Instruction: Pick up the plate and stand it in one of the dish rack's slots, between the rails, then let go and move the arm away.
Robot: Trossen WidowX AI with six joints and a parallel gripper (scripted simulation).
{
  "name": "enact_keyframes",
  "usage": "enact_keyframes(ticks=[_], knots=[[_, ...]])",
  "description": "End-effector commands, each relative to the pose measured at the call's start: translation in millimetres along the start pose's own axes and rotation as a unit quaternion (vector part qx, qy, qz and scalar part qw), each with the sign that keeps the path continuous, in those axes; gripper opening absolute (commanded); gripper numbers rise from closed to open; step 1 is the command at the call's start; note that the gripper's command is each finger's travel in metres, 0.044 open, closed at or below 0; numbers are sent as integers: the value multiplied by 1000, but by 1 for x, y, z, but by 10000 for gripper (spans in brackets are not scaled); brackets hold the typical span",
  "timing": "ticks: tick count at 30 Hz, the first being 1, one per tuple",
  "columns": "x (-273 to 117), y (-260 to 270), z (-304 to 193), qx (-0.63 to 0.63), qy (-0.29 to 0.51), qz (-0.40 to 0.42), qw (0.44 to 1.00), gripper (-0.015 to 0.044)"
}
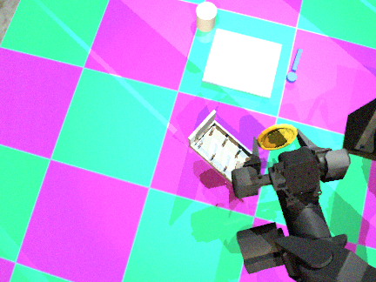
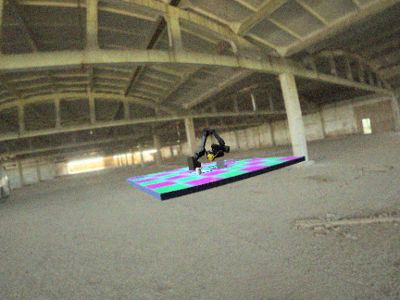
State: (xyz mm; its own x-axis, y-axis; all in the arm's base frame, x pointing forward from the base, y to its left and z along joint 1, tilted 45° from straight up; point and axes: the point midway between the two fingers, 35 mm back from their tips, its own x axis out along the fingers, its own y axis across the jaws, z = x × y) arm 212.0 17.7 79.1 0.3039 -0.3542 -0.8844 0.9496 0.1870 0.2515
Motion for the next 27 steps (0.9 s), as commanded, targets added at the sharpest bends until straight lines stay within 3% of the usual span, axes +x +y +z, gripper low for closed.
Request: enact_keyframes(ticks=[1,27], knots=[[0,2,-2,-11,-27,29,999,0],[-28,18,-23,-49,-153,255,954,0]])
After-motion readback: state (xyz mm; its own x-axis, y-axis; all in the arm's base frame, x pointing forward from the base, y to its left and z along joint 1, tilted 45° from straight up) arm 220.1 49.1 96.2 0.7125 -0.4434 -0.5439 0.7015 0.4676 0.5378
